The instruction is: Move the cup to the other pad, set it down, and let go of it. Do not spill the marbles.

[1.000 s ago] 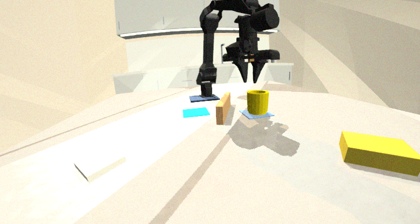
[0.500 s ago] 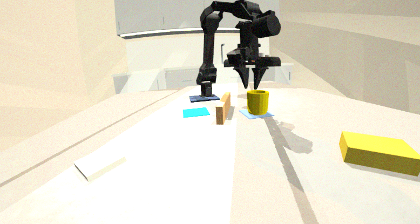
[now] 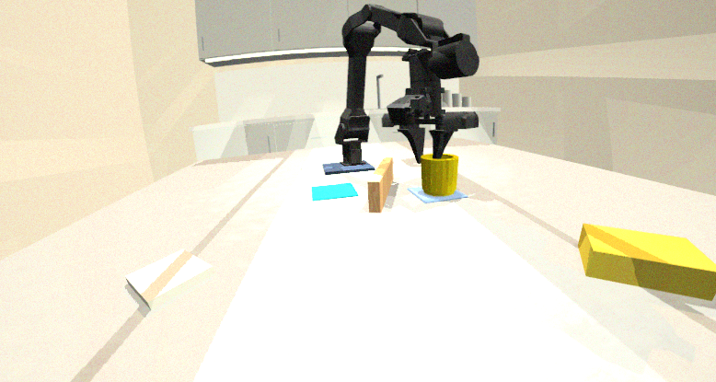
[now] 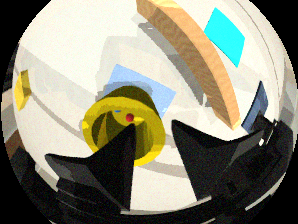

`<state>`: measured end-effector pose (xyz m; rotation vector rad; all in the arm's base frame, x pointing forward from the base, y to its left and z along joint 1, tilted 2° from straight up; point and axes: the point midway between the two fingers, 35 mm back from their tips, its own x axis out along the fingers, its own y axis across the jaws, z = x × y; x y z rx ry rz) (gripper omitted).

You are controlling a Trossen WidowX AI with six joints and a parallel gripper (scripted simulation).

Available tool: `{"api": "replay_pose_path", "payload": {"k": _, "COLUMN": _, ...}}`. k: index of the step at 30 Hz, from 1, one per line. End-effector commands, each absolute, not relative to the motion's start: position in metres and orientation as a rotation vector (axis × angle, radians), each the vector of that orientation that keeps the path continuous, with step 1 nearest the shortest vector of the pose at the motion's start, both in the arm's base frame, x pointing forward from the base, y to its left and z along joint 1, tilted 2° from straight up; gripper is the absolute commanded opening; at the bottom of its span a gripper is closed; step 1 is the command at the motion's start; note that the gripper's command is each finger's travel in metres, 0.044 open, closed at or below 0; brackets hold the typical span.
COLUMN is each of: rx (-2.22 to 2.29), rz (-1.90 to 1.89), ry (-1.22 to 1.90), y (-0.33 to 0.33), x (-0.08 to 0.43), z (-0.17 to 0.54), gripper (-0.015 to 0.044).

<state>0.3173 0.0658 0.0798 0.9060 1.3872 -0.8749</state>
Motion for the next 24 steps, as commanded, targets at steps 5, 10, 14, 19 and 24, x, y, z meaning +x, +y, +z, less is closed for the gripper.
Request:
{"api": "replay_pose_path", "payload": {"k": 5, "rx": 0.902, "rz": -0.889, "ry": 1.392, "y": 0.0651, "x": 0.3147, "z": 0.0627, "gripper": 0.0167}}
{"api": "replay_pose_path", "payload": {"k": 10, "rx": 0.902, "rz": -0.889, "ry": 1.392, "y": 0.0651, "x": 0.3147, "z": 0.0624, "gripper": 0.0167}}
{"api": "replay_pose_path", "payload": {"k": 14, "rx": 0.902, "rz": -0.889, "ry": 1.392, "y": 0.0651, "x": 0.3147, "z": 0.0624, "gripper": 0.0167}}
{"api": "replay_pose_path", "payload": {"k": 19, "rx": 0.902, "rz": -0.881, "ry": 1.394, "y": 0.0656, "x": 0.3149, "z": 0.0642, "gripper": 0.016}}
{"api": "replay_pose_path", "payload": {"k": 24, "rx": 0.902, "rz": -0.881, "ry": 1.394, "y": 0.0656, "x": 0.3149, "z": 0.0642, "gripper": 0.0127}}
